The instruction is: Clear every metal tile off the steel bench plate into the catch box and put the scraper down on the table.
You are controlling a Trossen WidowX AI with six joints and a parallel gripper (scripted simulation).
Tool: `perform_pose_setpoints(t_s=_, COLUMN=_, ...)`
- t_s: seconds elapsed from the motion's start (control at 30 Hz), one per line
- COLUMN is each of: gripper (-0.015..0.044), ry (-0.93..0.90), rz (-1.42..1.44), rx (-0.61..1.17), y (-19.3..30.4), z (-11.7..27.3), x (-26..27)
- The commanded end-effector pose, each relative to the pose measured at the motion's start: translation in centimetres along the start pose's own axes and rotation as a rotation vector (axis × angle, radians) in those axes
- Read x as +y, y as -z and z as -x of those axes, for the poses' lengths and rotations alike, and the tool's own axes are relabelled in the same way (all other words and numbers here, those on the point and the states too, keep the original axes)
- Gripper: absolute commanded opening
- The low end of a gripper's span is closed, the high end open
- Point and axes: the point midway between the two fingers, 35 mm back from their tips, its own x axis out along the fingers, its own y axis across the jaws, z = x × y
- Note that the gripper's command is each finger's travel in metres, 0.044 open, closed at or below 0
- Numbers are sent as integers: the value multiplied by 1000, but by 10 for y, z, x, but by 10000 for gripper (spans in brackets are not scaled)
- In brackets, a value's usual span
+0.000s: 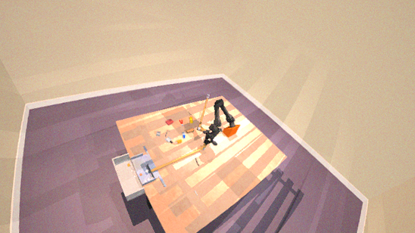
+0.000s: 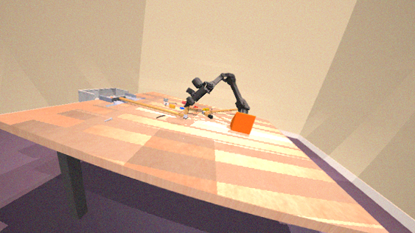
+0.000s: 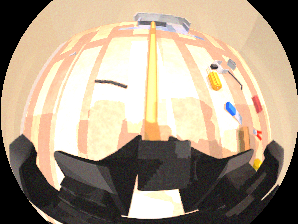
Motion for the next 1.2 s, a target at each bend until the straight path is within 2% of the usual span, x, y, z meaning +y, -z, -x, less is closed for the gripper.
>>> perform_pose_setpoints(t_s=0.0, gripper=0, ry=-4, rz=-4, rx=-8, y=-10, z=-3, x=0)
perform_pose_setpoints(t_s=1.17, gripper=0, ry=-3, rz=-6, rx=-11, y=-55, z=-35, x=0)
